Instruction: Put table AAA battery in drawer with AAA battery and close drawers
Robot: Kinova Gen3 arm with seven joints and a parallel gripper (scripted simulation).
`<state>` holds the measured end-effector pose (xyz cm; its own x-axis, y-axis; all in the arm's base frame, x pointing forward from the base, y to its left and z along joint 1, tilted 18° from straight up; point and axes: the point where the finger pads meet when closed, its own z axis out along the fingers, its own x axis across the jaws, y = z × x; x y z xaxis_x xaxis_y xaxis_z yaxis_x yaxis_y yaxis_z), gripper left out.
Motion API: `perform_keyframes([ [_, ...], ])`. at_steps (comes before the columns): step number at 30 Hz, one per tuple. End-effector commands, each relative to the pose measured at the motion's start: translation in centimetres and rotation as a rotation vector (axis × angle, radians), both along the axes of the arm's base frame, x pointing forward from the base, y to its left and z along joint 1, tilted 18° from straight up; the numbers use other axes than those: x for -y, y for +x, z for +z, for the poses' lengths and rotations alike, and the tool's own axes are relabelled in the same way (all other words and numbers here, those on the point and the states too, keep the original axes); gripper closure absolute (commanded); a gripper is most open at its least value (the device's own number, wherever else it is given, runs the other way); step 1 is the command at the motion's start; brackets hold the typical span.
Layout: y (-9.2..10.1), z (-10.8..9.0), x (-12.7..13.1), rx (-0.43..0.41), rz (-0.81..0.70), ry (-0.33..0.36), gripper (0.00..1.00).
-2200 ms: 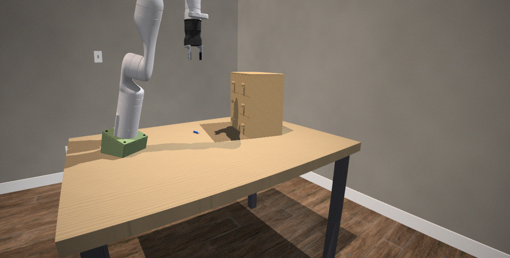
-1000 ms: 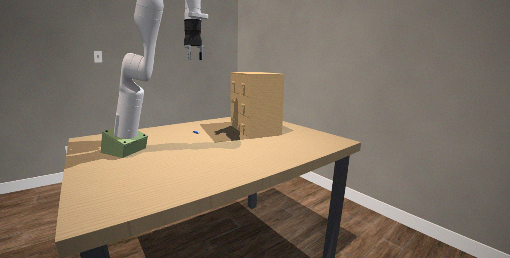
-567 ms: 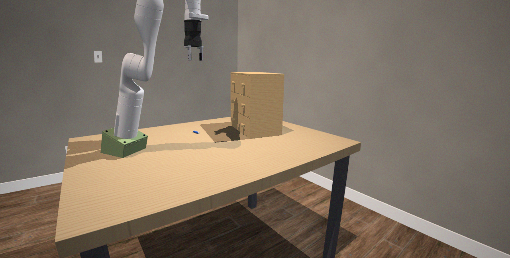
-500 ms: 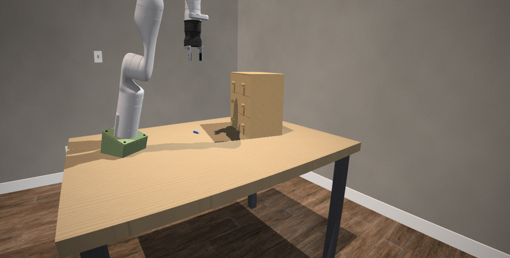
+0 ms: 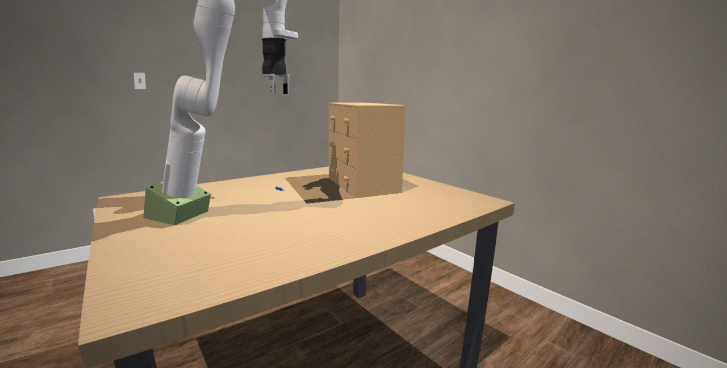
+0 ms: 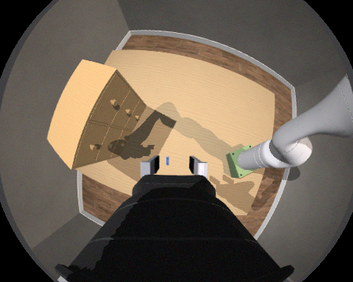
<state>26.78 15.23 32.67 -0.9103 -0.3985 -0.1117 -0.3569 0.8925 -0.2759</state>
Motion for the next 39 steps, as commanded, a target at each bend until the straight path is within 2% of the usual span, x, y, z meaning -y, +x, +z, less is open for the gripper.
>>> perform_keyframes([
  [1, 0.1, -0.6, -0.2, -0.008, 0.007, -0.019, 0.00],
  [16, 3.6, -6.8, -6.2, -0.100, 0.407, -0.105, 0.00],
  [18, 3.6, -6.8, -6.2, -0.100, 0.407, -0.105, 0.00],
  [32, 6.8, -12.6, -11.9, -0.186, 0.784, -0.186, 0.00],
  [39, 7.7, -14.2, -13.4, -0.209, 0.885, -0.208, 0.00],
])
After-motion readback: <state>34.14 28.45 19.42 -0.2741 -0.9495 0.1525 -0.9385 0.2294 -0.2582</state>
